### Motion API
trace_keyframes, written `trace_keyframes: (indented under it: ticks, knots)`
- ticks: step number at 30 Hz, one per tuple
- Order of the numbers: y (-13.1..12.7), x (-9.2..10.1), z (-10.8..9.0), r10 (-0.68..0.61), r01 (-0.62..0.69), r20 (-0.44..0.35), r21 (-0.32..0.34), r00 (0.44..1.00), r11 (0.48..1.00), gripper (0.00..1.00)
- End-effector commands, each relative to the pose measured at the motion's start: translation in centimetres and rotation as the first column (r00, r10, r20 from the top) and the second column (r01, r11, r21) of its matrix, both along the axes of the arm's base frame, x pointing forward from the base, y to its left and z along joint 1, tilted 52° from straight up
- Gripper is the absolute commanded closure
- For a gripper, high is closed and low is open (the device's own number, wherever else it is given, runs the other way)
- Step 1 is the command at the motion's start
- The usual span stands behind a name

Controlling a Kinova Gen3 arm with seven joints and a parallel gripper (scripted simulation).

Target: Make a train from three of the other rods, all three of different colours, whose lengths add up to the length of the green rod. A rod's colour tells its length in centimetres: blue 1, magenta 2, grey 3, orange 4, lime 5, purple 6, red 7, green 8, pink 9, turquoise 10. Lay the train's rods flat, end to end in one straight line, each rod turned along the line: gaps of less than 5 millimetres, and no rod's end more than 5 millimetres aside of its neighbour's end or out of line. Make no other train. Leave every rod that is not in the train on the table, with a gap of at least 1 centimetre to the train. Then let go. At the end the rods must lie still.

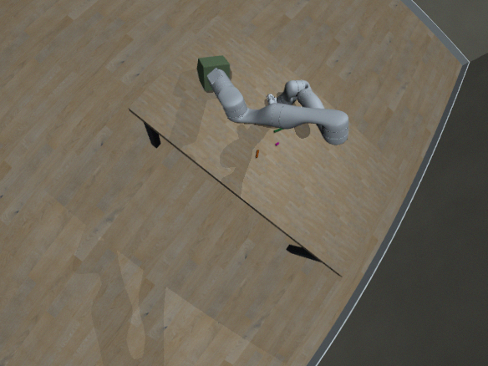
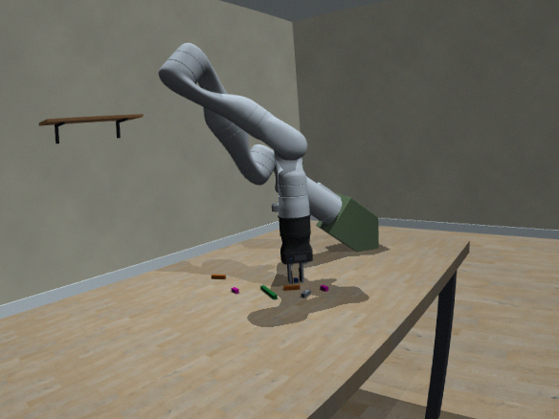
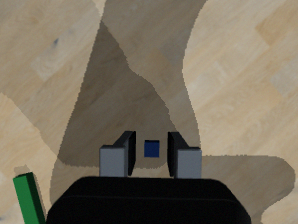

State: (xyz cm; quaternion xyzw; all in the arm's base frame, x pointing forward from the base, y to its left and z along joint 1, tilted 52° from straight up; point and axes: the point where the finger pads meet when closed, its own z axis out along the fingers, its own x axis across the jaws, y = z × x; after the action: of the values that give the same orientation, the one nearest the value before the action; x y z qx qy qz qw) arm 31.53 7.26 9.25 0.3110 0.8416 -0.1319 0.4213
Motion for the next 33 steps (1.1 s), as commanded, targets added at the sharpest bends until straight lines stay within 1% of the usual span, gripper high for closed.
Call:
trace_keyframes:
  ticks: [1, 6, 7, 33]
  knots:
    - [0.05, -0.01, 0.0, 0.001, -0.001, 0.0, 0.001, 1.0, 1.0, 0.46]
    - [0.05, -0.01, 0.0, 0.001, -0.001, 0.0, 0.001, 1.0, 1.0, 0.46]
    - [0.05, -0.01, 0.0, 0.001, -0.001, 0.0, 0.001, 1.0, 1.0, 0.76]
    - [0.05, -0.01, 0.0, 0.001, -0.001, 0.0, 0.001, 1.0, 1.0, 0.76]
